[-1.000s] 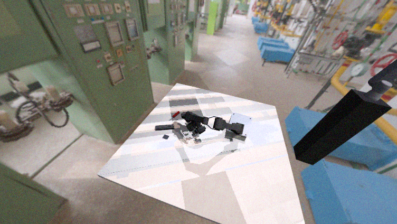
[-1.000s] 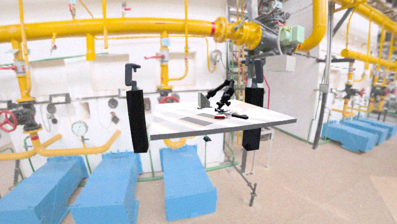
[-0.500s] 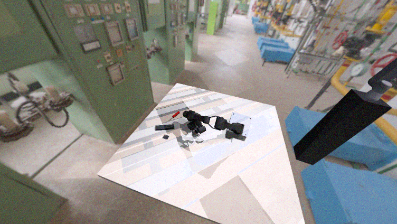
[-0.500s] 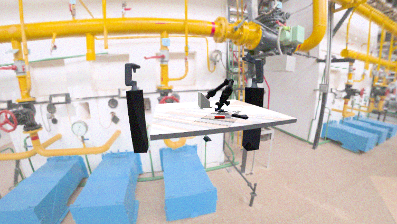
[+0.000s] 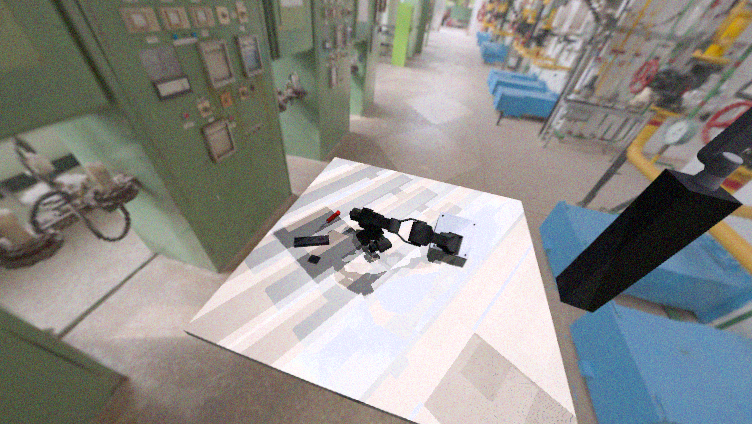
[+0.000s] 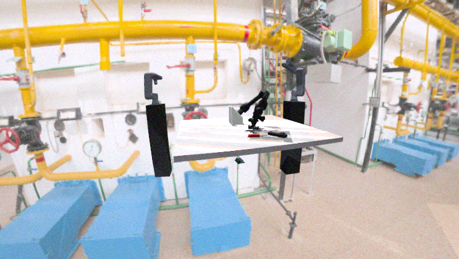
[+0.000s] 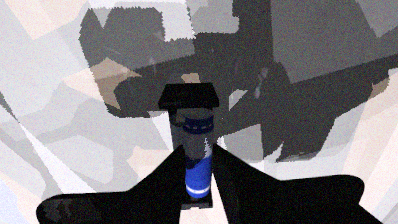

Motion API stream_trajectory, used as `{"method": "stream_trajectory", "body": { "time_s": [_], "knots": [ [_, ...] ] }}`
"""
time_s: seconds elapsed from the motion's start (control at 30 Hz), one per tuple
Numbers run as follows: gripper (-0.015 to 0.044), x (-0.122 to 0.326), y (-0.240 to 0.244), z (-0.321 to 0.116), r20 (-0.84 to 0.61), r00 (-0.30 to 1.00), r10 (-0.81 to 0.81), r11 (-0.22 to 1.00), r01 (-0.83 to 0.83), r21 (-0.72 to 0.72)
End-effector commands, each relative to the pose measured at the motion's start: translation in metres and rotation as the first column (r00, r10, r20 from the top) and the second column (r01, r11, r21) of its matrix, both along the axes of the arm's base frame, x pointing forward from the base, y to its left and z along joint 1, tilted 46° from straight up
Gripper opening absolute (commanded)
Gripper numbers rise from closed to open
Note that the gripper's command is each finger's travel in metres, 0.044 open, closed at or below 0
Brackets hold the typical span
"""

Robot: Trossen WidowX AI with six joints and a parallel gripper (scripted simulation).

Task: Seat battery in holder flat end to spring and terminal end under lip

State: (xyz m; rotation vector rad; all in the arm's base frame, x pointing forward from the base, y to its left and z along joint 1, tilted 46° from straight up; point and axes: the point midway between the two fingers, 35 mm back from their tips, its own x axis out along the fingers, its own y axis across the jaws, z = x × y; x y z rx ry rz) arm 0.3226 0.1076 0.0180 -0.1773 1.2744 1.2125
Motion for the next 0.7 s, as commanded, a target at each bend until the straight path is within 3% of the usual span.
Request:
{"method": "stream_trajectory", "body": {
  "time_s": [0.0, 0.67],
  "knots": [
    [0.0063, 0.0007, 0.003, 0.0005, 0.016, 1.0, -0.01, 1.0, 0.01, 0.026],
    [0.0063, -0.0043, 0.0022, -0.002, 0.071, 0.996, -0.059, 0.993, 0.052, 0.105]
  ]
}}
